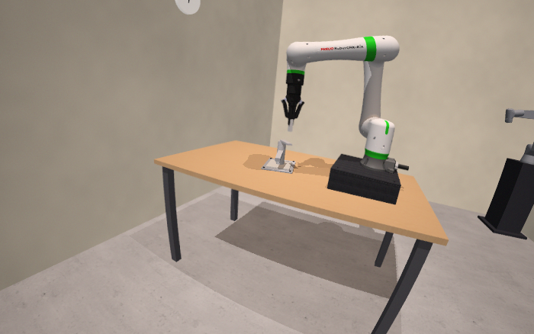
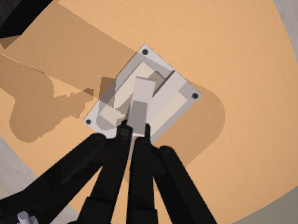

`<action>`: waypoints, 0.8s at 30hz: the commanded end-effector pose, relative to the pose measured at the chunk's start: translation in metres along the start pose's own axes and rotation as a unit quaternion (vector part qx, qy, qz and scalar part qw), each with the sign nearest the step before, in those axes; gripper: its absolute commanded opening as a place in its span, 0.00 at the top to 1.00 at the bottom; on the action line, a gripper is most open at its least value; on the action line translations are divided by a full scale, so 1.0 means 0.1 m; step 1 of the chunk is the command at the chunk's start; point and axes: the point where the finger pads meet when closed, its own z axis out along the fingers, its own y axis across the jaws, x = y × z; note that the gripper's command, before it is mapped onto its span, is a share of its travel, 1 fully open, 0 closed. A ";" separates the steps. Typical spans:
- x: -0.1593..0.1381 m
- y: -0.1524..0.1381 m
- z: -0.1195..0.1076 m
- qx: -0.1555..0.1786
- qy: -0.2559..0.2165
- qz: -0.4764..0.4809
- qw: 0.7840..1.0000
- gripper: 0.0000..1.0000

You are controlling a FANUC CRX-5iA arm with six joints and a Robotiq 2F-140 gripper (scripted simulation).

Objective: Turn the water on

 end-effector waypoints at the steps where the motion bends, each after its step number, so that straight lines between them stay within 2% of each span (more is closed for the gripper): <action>1: 0.00 0.00 0.00 0.000 0.000 0.000 1.000 1.00; 21: 0.00 0.00 0.00 0.000 0.000 0.000 1.000 1.00; 22: 0.00 0.00 0.00 0.000 0.000 0.000 1.000 0.61; 24: 0.00 0.00 0.00 0.000 0.000 0.000 1.000 0.61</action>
